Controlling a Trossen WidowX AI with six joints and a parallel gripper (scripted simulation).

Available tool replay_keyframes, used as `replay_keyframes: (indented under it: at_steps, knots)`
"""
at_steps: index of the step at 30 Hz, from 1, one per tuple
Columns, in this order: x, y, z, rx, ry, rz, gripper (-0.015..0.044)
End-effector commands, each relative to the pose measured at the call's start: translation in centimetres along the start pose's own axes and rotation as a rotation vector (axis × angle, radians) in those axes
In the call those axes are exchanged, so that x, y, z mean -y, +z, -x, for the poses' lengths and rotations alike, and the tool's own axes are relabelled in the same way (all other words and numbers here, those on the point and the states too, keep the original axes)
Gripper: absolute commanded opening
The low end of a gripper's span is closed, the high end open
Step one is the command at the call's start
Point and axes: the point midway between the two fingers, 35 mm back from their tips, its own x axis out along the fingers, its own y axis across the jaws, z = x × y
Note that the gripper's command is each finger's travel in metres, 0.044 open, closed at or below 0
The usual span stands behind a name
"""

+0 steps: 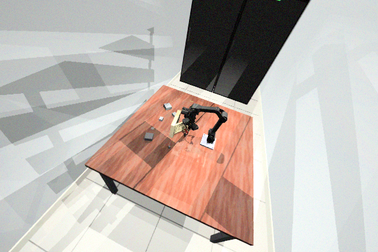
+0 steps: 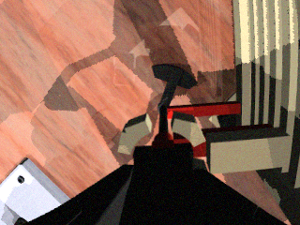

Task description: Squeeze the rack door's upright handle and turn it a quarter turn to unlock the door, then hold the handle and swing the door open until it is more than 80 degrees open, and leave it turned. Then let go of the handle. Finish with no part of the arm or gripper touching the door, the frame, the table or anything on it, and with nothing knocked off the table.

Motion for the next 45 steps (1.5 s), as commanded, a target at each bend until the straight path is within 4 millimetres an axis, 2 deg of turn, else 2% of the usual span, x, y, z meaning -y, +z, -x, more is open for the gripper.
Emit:
replay_keyframes:
  at_steps: [1, 24, 45]
  knots:
    - [-0.7, 0.2, 0.2, 0.012, -0.013, -0.078, 0.0012]
    - [-4.3, 2.1, 0.2, 0.015, -0.007, -0.379, 0.0012]
    - [-7.1, 4.7, 0.2, 0.018, -0.001, -0.659, 0.0012]
